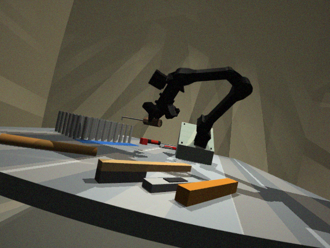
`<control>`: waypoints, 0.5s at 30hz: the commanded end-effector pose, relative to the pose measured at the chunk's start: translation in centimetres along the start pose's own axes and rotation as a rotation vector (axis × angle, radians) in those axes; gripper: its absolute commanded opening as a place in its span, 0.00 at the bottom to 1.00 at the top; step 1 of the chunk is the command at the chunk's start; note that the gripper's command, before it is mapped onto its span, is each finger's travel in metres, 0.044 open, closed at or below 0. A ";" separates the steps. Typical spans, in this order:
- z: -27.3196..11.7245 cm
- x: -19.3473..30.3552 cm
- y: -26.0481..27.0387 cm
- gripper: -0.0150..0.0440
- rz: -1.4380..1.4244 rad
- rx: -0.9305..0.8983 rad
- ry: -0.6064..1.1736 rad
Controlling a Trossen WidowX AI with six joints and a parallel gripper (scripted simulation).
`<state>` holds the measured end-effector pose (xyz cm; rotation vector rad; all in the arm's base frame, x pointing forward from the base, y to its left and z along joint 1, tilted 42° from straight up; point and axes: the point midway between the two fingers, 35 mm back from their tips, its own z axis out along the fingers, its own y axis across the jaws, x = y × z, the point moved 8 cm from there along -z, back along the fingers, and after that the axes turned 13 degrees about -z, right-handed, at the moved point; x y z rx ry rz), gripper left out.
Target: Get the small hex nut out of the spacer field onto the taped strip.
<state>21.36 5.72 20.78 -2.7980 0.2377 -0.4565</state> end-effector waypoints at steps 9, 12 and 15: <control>-1.3 0.6 -0.5 0.25 0.148 0.056 0.019; -1.7 0.8 -1.0 0.25 0.236 0.091 0.025; -1.8 0.9 -1.1 0.25 0.337 0.113 0.026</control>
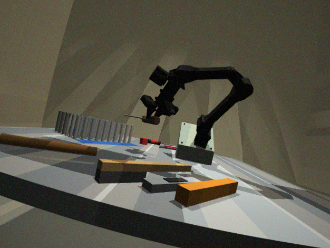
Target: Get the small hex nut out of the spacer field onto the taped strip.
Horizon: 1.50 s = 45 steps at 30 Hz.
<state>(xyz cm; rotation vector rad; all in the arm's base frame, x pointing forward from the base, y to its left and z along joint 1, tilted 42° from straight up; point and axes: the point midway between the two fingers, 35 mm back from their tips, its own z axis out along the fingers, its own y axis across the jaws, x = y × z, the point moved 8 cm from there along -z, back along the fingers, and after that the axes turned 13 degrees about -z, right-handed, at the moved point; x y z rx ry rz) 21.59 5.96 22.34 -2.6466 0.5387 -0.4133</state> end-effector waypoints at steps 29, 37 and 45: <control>-2.2 0.7 -2.0 0.25 1.061 0.240 -0.081; -2.8 0.7 -2.6 0.25 1.315 0.285 -0.146; -3.4 0.7 -3.1 0.25 1.564 0.318 -0.228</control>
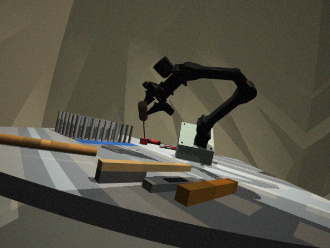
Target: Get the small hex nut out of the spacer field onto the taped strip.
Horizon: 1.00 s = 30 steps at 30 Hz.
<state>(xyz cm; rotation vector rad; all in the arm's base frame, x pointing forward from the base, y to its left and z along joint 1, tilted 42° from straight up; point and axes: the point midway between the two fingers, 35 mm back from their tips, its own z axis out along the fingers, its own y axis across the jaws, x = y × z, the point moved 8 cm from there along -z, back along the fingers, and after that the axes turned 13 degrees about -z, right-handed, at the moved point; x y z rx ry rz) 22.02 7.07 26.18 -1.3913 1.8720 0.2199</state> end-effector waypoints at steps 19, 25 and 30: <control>-1.0 -1.1 -0.7 0.25 0.725 0.016 -0.126; -1.4 -1.3 -0.9 0.25 0.918 0.010 -0.159; -1.5 -1.7 -0.8 0.25 1.052 -0.013 -0.185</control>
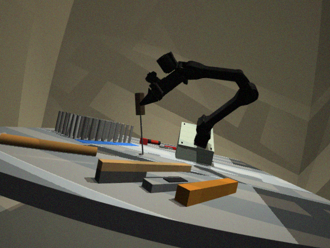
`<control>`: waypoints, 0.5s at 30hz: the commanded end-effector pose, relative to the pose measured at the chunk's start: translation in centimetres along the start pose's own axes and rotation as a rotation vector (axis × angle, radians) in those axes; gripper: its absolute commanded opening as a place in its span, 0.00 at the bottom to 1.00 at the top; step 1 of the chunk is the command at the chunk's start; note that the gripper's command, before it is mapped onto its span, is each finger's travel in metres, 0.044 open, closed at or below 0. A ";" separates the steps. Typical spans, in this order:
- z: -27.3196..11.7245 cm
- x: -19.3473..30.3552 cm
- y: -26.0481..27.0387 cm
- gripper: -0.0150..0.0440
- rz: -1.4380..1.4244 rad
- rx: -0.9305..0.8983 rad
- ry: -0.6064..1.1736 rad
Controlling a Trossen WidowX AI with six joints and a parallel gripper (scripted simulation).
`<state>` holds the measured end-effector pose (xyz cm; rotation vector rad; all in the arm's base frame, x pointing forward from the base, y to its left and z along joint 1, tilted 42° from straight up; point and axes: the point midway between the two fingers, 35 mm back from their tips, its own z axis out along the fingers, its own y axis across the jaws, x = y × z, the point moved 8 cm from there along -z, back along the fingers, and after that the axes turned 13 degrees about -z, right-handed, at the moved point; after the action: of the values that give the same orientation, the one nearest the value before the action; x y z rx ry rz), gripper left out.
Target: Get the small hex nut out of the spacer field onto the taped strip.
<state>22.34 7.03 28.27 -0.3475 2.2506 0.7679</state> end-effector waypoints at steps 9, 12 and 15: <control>-0.2 -0.1 1.0 0.25 0.381 -0.083 -0.008; -0.2 -0.1 1.3 0.25 0.478 -0.105 0.002; -0.2 -0.1 1.5 0.25 0.576 -0.128 0.013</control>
<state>21.81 7.93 28.95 0.1489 2.3292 1.1232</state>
